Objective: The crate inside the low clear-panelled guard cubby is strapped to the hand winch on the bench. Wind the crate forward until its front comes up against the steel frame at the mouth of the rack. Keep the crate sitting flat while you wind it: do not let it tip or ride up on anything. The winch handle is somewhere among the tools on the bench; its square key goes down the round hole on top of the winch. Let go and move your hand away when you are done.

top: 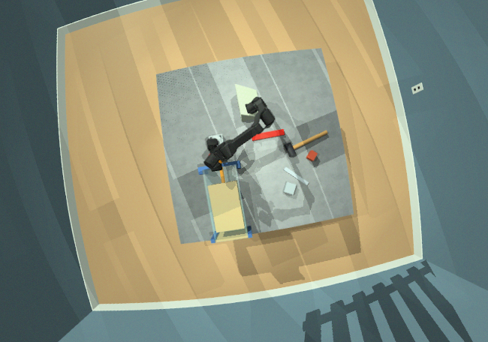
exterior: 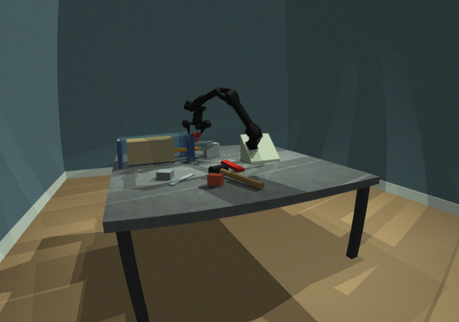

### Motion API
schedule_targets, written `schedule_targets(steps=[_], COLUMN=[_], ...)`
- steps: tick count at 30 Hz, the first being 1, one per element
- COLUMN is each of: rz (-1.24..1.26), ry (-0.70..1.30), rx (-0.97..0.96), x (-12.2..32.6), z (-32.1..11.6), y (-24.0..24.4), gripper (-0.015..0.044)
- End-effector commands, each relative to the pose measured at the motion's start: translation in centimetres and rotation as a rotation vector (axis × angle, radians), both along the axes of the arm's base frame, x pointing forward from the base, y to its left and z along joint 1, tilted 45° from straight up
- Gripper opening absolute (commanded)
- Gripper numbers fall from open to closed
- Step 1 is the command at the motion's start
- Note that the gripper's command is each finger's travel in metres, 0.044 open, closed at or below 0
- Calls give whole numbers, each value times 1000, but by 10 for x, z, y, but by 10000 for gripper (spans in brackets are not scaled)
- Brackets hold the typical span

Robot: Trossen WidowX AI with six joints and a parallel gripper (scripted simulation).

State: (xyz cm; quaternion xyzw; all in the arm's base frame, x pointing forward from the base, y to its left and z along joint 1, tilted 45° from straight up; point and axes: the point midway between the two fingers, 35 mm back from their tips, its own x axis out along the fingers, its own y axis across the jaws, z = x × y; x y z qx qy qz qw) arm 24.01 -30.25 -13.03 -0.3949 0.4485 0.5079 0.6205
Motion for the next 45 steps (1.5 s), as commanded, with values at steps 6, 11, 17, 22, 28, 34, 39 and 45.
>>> schedule_targets(steps=[6, 11, 17, 22, 28, 34, 39, 45], rz=[1, 1, 1, 1, 1, 1, 1, 1], ry=[16, 16, 16, 16, 16, 16, 16, 16], rx=[5, 5, 5, 5, 5, 5, 5, 5], x=[-3, -3, -3, -3, -3, -3, -3, -3], z=[-1, -1, -1, -1, -1, -1, -1, -1], y=[1, 1, 1, 1, 1, 1, 1, 1], gripper=[222, 189, 149, 115, 75, 35, 0, 0])
